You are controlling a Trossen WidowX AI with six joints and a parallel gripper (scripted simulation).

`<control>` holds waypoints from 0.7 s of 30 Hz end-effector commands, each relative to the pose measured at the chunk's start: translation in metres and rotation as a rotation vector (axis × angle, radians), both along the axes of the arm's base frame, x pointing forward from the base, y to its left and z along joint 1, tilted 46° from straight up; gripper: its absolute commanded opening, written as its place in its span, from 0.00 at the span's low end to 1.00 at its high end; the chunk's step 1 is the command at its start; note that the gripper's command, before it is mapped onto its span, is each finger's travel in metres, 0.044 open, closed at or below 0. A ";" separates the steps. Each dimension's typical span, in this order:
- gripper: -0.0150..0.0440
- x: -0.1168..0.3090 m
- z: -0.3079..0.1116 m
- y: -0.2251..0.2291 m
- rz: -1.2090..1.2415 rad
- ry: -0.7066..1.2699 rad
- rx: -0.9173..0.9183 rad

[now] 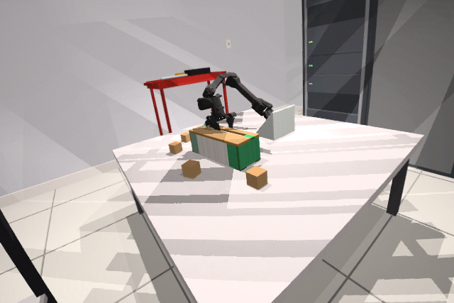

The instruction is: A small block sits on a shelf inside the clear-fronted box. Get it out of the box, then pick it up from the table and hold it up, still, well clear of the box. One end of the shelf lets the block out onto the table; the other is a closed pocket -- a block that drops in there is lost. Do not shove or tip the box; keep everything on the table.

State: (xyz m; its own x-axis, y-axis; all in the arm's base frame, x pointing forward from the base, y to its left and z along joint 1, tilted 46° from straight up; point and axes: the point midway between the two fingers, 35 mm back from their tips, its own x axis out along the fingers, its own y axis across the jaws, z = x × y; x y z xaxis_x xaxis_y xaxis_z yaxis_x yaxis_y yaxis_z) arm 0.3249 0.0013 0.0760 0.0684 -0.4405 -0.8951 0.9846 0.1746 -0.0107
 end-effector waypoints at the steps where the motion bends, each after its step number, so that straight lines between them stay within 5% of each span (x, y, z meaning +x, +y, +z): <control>1: 0.93 -0.004 -0.014 0.007 -0.007 0.016 0.000; 21: 0.93 -0.012 -0.055 0.046 -0.007 0.017 0.002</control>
State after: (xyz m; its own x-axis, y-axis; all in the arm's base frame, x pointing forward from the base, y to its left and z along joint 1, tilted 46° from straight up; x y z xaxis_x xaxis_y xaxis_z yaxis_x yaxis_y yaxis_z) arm 0.3170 0.0421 0.0323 0.0669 -0.4371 -0.8969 0.9846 0.1743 -0.0115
